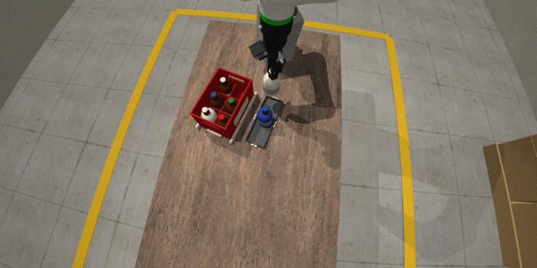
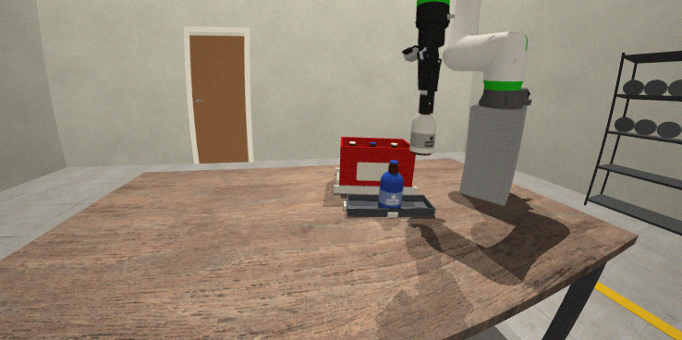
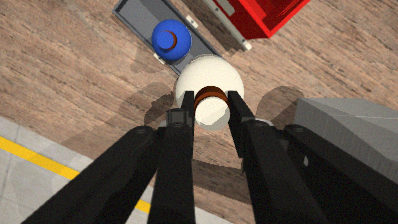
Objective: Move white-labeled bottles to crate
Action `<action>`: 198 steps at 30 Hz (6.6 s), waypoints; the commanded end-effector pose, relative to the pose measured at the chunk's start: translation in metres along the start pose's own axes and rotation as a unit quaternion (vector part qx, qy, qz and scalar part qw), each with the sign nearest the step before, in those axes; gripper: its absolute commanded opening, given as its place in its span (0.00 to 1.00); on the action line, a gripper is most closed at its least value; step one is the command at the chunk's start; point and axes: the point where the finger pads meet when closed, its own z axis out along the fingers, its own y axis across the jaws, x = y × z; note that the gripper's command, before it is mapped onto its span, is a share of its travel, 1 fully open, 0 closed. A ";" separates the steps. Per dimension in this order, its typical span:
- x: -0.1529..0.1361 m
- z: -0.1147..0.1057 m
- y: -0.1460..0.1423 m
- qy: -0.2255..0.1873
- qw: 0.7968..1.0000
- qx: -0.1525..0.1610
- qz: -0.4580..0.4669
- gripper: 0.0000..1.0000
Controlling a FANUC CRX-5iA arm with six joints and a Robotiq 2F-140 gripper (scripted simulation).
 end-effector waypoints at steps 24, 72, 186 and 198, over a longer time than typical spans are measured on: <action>0.029 0.000 0.021 0.000 1.000 0.000 0.000 0.10; 0.105 -0.001 0.077 0.000 1.000 0.000 0.000 0.10; 0.126 0.004 0.093 0.000 1.000 0.000 0.000 0.10; 0.126 0.009 0.093 0.000 1.000 0.000 0.000 0.10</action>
